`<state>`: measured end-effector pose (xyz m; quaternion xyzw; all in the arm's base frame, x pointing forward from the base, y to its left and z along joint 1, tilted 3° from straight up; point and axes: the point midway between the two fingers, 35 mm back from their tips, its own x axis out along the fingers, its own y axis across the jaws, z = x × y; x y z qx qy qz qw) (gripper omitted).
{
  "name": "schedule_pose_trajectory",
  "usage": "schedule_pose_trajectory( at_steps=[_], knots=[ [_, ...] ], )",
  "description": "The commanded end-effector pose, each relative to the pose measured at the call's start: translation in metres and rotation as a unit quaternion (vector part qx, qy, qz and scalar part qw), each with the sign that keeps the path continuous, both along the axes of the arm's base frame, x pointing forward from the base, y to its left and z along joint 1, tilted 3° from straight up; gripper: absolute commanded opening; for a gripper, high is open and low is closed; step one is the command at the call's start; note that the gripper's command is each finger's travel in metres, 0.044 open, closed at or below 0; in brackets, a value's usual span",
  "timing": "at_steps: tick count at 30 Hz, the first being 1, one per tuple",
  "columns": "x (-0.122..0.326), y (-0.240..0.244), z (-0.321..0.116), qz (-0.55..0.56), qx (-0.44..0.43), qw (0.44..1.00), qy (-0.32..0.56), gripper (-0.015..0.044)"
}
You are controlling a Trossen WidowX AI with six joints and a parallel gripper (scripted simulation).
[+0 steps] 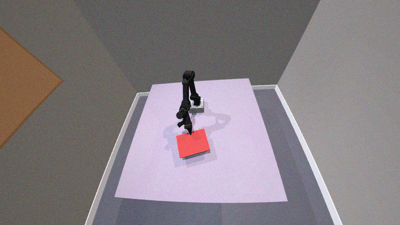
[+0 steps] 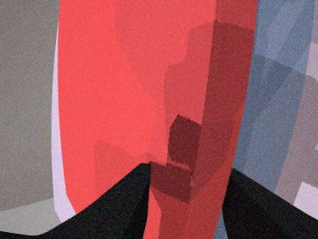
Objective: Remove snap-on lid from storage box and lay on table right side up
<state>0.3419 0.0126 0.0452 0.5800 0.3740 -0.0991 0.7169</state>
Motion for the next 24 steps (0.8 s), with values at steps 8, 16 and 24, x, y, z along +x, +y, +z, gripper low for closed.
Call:
schedule_pose_trajectory(
  at_steps=[8, 16, 24],
  knots=[
    [0.001, 0.001, 0.000, -0.001, 0.000, 1.000, 0.000, 0.0000],
    [0.001, 0.001, 0.002, -0.003, 0.000, 1.000, 0.001, 0.0000],
    [0.002, 0.002, 0.013, -0.004, 0.000, 1.000, 0.001, 0.0000]
  ],
)
